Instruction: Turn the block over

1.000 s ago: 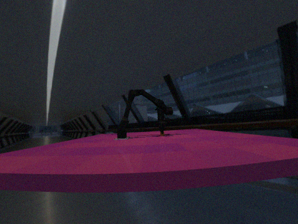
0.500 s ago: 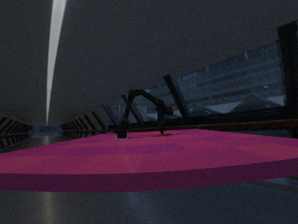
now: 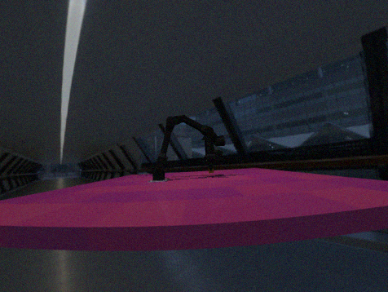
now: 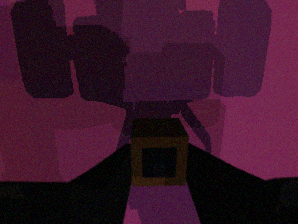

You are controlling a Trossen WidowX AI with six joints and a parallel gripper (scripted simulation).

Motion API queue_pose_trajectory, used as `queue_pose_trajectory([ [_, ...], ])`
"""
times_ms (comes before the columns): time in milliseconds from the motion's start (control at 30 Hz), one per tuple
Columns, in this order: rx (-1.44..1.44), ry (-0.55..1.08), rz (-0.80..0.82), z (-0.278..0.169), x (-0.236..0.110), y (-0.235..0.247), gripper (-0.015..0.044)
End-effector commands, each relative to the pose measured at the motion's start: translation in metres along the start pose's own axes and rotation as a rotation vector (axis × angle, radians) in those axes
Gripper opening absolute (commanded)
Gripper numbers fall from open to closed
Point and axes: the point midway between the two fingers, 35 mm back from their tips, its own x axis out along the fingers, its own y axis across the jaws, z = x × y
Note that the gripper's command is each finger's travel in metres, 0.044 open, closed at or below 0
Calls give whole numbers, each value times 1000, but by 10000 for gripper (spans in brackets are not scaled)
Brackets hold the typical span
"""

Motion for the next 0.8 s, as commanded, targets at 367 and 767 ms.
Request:
queue_pose_trajectory([
  [367, -4, -221, -6, 1, 4, 1, 0],
  [767, -2, -416, -4, -2, 6, 0, 0],
])
